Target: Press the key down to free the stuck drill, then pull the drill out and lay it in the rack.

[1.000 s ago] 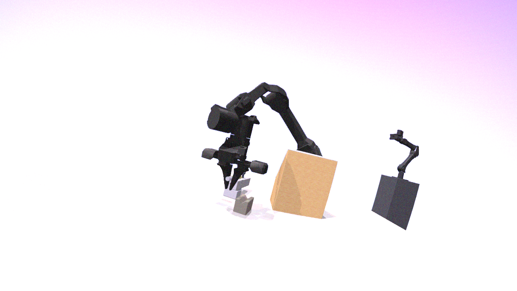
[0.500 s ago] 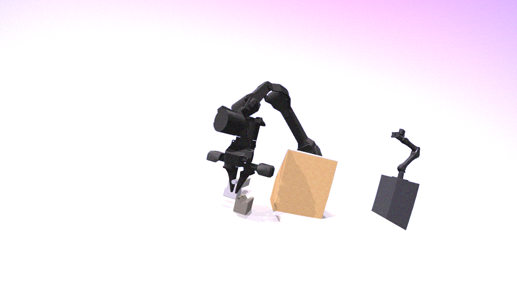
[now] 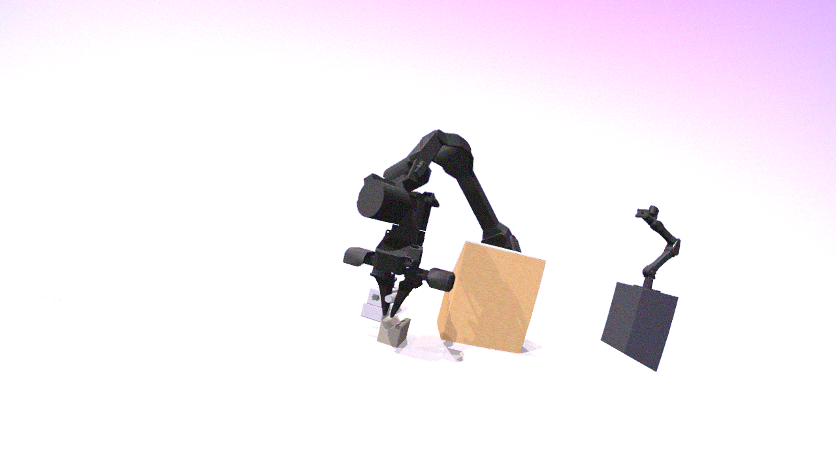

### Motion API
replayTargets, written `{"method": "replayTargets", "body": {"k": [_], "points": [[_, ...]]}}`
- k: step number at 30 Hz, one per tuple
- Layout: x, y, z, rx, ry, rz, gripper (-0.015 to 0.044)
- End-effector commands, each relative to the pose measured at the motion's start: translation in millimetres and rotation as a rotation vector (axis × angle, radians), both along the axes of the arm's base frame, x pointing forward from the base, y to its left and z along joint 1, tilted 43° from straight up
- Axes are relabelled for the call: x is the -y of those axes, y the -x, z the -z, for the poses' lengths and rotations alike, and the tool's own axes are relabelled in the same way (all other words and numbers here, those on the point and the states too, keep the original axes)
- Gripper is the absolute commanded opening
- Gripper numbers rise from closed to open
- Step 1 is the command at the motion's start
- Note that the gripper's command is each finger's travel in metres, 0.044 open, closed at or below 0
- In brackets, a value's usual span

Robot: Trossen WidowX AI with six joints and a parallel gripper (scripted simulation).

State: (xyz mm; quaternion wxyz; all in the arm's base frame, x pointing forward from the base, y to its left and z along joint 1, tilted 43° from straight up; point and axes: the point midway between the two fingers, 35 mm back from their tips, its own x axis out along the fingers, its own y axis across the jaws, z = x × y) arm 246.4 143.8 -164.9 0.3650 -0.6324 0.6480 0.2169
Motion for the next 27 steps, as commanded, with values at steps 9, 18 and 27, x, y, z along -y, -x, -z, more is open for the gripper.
{"method": "replayTargets", "body": {"k": [9,18,27], "points": [[9,3,13,-0.002,0.001,0.001,0.0000],[18,4,21,-0.002,0.002,0.001,0.0000],[23,3,28,-0.001,0.002,0.001,0.0000]]}}
